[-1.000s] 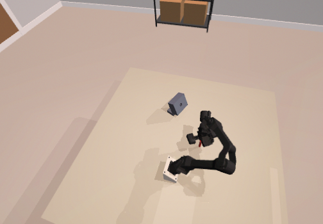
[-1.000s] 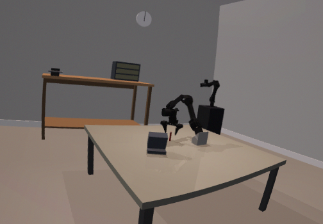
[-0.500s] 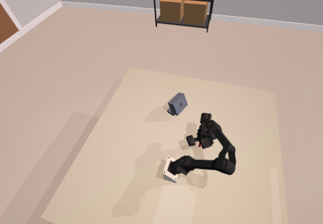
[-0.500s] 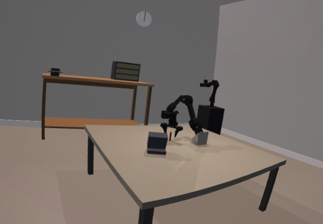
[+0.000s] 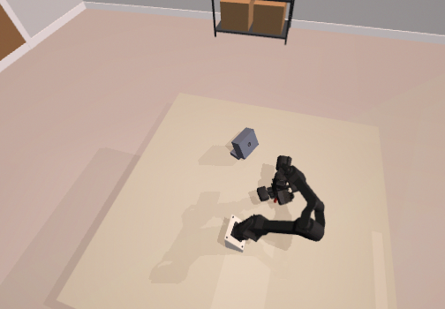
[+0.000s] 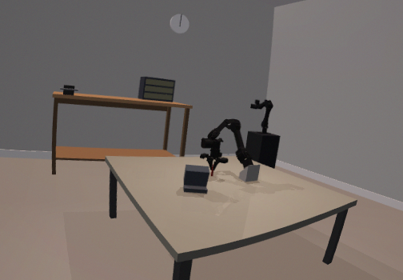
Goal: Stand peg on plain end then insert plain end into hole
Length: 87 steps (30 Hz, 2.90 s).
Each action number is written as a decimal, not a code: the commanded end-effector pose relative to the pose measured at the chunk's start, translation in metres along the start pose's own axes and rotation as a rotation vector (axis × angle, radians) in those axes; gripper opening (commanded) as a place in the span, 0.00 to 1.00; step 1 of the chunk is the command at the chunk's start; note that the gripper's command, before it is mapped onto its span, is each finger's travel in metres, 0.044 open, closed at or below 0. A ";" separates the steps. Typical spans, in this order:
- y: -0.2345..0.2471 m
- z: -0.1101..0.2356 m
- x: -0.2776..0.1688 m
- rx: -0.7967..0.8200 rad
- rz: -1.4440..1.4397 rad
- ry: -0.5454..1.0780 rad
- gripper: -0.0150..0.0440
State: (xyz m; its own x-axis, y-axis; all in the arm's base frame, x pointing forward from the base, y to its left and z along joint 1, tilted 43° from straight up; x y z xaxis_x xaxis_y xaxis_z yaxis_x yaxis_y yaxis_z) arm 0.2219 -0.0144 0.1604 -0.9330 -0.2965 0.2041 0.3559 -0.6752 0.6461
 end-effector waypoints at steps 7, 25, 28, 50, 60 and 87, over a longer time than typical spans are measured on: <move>0.000 0.002 0.000 0.000 -0.002 0.000 0.25; -0.001 0.064 -0.005 -0.004 0.003 -0.001 0.25; -0.002 0.074 -0.005 -0.001 0.004 -0.003 0.25; 0.002 0.071 -0.024 -0.186 -0.075 0.026 0.25; 0.006 0.067 -0.036 -0.290 -0.119 0.053 0.25; 0.020 0.054 -0.067 -0.554 -0.228 0.162 0.25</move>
State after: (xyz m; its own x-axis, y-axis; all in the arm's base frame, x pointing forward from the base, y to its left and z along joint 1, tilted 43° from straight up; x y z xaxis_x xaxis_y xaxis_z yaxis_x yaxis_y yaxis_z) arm 0.2842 0.0292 0.1990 -0.9844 -0.1752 -0.0166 0.1683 -0.9646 0.2029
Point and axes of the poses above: the point midway between the two fingers, 35 mm back from their tips, its own z axis back along the fingers, its own y axis across the jaws, x = y × z, the point moved 10 cm from there along z, back along the fingers, and after that the axes turned 14 degrees about -z, right-handed, at the moved point
